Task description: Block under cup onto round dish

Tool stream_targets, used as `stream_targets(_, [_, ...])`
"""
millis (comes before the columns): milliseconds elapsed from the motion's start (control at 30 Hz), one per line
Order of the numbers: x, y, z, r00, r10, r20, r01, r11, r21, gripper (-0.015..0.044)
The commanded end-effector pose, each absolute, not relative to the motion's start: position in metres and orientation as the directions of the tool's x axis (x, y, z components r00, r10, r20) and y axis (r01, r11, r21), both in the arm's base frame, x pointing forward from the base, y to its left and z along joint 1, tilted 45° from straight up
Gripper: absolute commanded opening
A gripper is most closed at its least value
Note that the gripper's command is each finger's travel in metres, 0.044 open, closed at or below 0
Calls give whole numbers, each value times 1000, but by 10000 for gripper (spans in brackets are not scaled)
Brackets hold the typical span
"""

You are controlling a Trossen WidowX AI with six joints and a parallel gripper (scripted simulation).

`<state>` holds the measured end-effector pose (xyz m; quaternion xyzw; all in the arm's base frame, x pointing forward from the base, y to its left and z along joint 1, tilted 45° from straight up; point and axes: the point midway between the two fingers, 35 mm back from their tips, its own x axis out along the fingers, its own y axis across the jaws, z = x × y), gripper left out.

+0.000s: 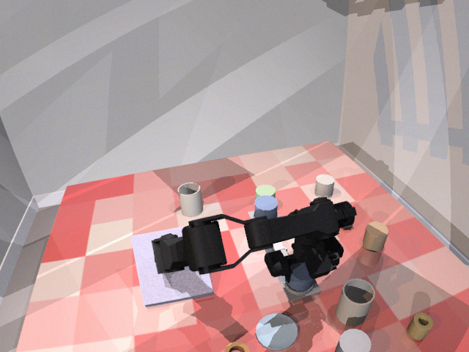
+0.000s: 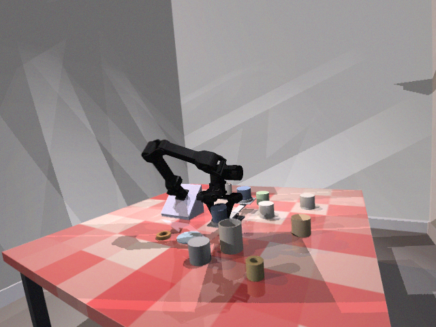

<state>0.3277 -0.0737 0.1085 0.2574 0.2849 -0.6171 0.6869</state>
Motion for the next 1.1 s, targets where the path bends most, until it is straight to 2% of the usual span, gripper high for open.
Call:
stream_targets(0, [330,-67,113,83,-697,-712,994,108,10,0])
stream_targets(1067, [329,-37,141,82,-693,-716,994,108,9,0])
